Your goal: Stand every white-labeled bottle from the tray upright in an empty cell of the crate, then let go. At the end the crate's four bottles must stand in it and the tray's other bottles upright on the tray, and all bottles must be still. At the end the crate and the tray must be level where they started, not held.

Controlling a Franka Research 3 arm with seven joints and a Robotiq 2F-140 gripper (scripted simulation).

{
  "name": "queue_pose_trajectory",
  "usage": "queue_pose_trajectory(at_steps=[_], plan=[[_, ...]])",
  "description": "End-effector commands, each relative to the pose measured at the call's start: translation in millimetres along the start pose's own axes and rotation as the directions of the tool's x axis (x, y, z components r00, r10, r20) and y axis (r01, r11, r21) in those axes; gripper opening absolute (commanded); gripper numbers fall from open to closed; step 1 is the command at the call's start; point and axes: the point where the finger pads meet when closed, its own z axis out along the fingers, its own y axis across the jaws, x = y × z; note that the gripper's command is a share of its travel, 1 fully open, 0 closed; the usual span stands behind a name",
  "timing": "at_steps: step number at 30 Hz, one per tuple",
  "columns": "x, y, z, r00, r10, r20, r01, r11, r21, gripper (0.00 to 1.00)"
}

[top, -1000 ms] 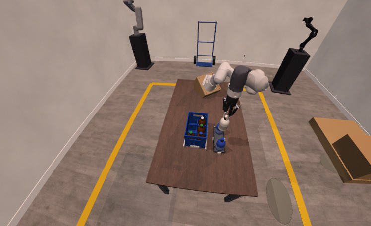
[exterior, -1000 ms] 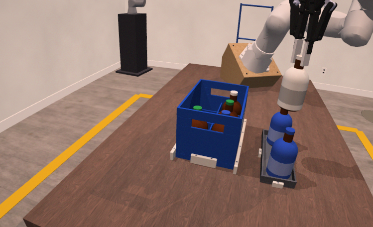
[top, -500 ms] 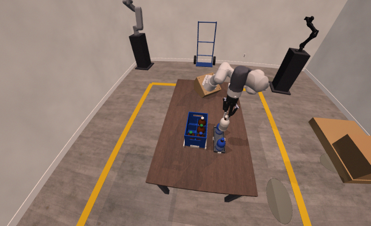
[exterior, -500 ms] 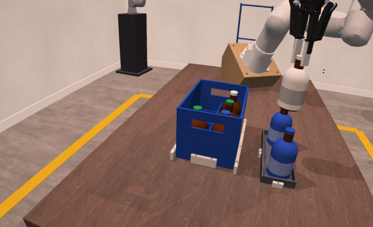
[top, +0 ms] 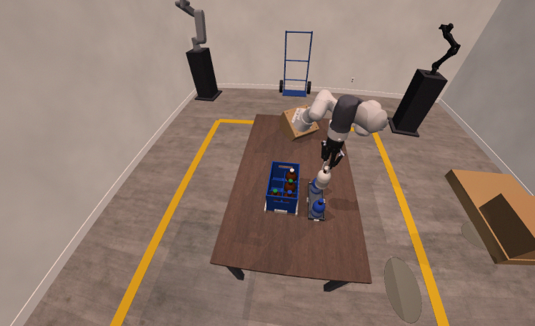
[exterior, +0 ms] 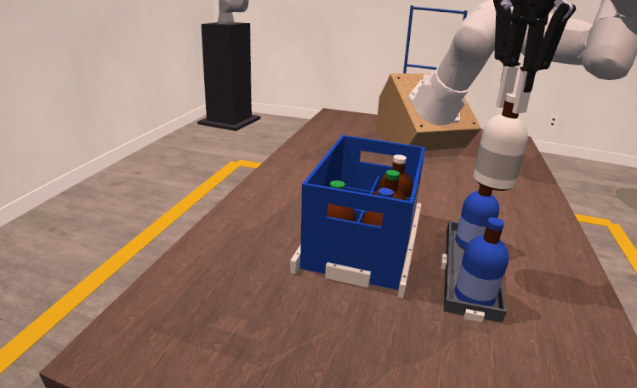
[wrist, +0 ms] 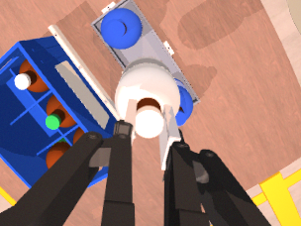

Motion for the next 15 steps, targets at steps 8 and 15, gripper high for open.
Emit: queue_pose_trajectory(at_steps=[8, 15], plan=[[-2.4, -4.2, -3.7, 1.0, -0.002, 0.005, 0.002, 1.0, -0.002, 0.0], [-3.6, -7.3, -3.7, 1.0, -0.002, 0.005, 0.002, 1.0, -0.002, 0.0]])
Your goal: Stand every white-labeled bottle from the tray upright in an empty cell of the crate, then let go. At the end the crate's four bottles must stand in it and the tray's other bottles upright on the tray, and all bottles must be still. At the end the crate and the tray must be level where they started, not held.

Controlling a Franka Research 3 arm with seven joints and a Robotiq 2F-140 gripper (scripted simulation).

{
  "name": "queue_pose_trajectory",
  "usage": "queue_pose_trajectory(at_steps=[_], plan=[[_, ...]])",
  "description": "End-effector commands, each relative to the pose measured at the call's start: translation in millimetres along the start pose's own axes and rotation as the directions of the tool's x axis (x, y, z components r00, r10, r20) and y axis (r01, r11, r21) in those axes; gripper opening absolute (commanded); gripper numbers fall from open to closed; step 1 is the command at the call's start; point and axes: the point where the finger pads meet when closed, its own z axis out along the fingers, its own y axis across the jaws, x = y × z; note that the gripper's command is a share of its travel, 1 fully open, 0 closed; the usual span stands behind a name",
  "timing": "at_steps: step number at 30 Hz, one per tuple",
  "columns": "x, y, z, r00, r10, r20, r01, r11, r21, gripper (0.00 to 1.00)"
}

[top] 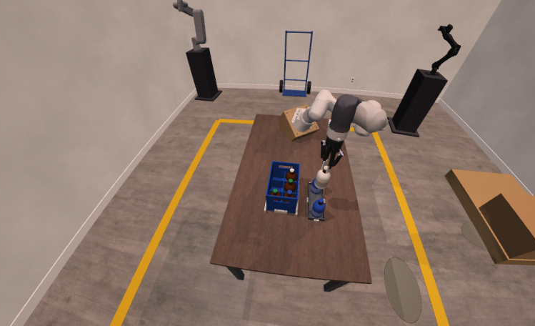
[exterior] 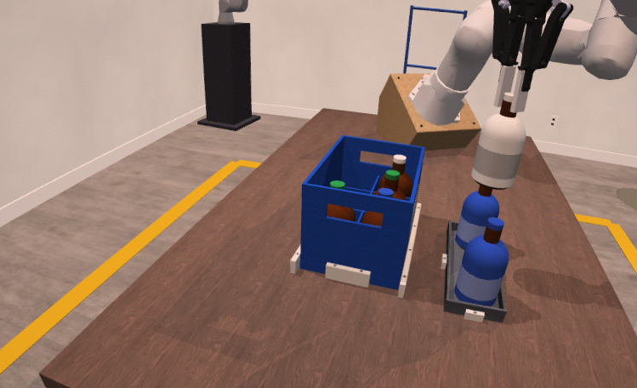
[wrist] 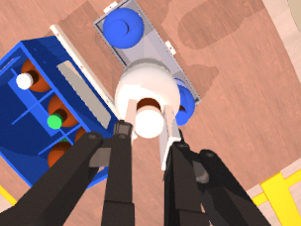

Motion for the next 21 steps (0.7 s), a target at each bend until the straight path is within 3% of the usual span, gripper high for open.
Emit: queue_pose_trajectory(at_steps=[1, 21], plan=[[-2.7, -4.6, -3.2, 1.0, -0.003, 0.005, 0.003, 1.0, -0.003, 0.0], [-9.4, -22.4, -3.2, 1.0, -0.003, 0.005, 0.003, 1.0, -0.003, 0.0]])
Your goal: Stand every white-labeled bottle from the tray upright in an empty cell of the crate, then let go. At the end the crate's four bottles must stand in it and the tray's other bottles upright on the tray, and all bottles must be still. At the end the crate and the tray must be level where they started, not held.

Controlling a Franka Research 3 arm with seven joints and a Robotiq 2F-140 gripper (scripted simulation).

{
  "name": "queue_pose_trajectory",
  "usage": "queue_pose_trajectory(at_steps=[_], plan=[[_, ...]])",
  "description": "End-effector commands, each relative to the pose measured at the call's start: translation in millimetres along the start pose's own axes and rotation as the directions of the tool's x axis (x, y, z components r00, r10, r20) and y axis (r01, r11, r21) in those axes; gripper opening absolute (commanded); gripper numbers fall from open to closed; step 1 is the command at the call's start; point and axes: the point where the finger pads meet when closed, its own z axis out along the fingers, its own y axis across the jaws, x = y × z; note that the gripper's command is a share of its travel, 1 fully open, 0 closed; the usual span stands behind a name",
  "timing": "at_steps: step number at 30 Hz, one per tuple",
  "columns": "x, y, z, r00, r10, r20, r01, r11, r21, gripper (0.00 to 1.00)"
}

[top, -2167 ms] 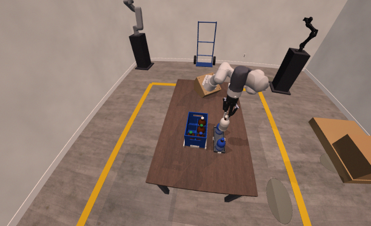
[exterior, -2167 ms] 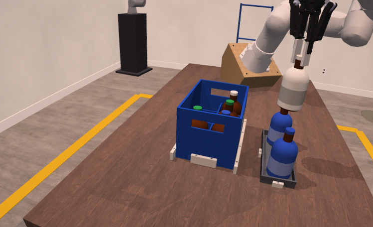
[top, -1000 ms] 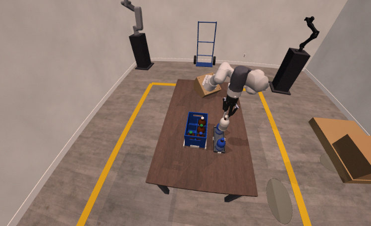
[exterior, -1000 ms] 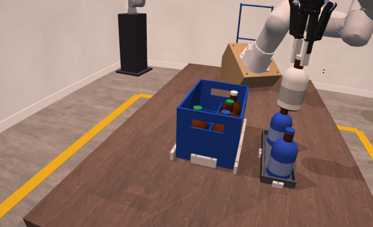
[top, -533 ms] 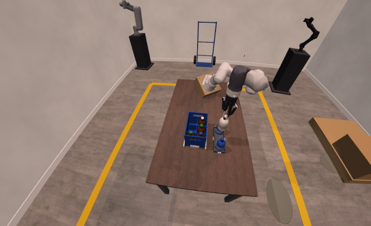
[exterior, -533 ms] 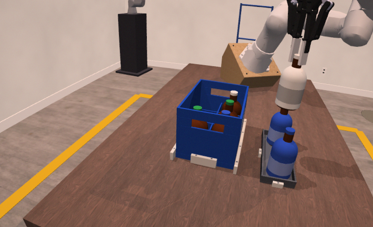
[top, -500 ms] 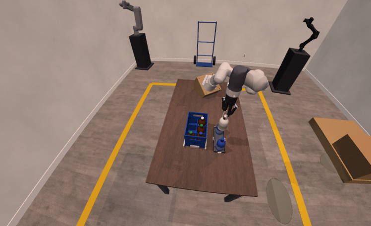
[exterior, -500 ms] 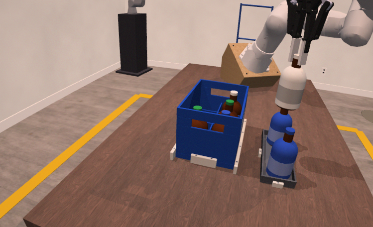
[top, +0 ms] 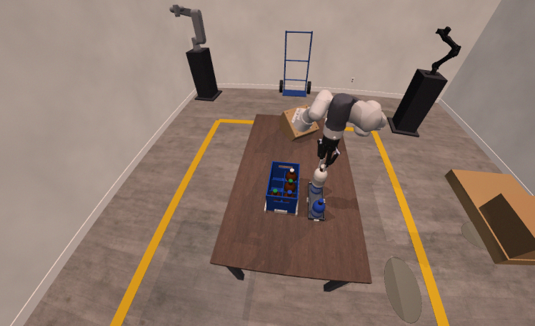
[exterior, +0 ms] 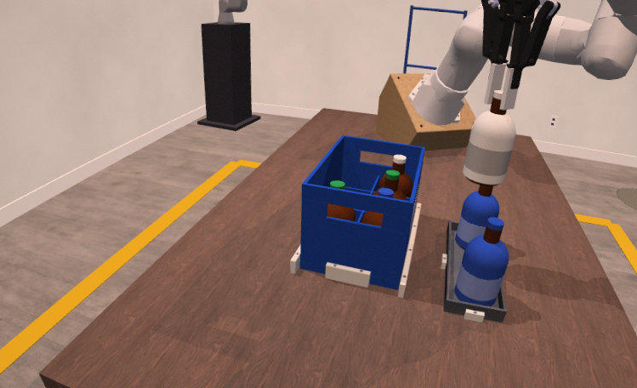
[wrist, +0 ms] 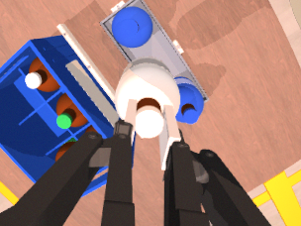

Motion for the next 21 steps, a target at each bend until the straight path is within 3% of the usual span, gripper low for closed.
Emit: queue_pose_trajectory(at_steps=[1, 21], plan=[[-4.5, -7.4, -3.0, 1.0, -0.012, 0.007, 0.012, 1.0, -0.001, 0.0], [-16.9, -39.5, -3.0, 1.0, -0.012, 0.007, 0.012, 1.0, -0.001, 0.0]])
